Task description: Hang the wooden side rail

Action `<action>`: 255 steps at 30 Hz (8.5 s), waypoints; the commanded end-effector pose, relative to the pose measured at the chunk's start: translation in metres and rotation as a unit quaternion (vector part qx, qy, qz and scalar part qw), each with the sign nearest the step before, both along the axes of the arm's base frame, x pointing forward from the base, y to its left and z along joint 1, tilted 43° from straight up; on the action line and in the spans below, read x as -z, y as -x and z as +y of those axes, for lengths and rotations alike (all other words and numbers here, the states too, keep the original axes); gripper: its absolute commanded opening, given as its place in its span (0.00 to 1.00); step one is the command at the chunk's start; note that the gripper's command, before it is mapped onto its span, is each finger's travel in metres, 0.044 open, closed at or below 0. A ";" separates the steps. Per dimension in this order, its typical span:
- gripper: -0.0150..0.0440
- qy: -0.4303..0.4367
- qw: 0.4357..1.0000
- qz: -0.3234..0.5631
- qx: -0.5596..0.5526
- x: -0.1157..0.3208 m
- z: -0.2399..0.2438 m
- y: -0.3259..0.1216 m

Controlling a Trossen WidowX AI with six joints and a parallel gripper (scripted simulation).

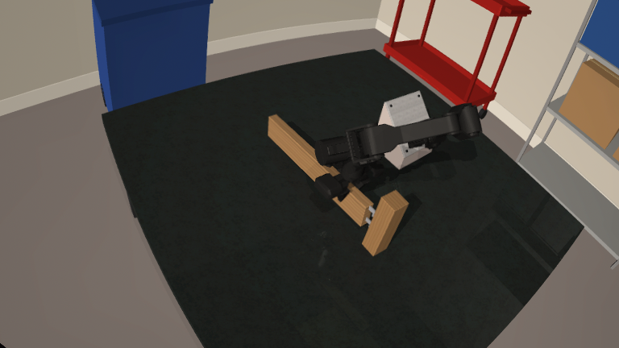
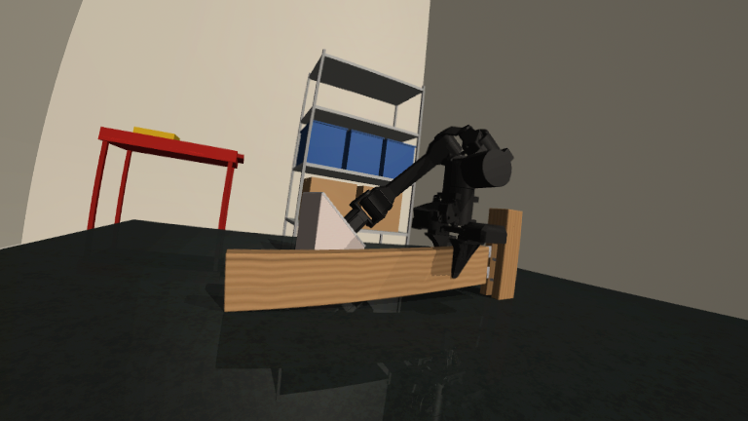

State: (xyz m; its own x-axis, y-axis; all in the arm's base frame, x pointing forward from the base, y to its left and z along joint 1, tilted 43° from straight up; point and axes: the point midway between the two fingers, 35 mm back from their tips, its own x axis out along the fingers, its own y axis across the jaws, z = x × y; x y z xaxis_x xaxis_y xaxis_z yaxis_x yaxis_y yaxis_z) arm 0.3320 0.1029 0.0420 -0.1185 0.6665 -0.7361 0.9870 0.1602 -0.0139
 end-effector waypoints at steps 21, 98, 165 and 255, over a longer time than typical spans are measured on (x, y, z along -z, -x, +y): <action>0.25 -0.001 1.000 -0.007 0.005 -0.006 0.001 -0.001; 0.25 -0.001 1.000 -0.007 0.005 -0.012 0.007 -0.001; 0.25 -0.001 1.000 -0.007 0.005 -0.018 0.012 0.000; 0.25 -0.001 1.000 -0.007 0.005 -0.024 0.020 0.000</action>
State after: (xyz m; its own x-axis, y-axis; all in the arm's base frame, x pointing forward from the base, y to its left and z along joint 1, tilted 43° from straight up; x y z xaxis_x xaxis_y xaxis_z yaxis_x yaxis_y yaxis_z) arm 0.3289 0.1238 0.0611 -0.1158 0.6664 -0.7366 0.9871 0.1596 -0.0108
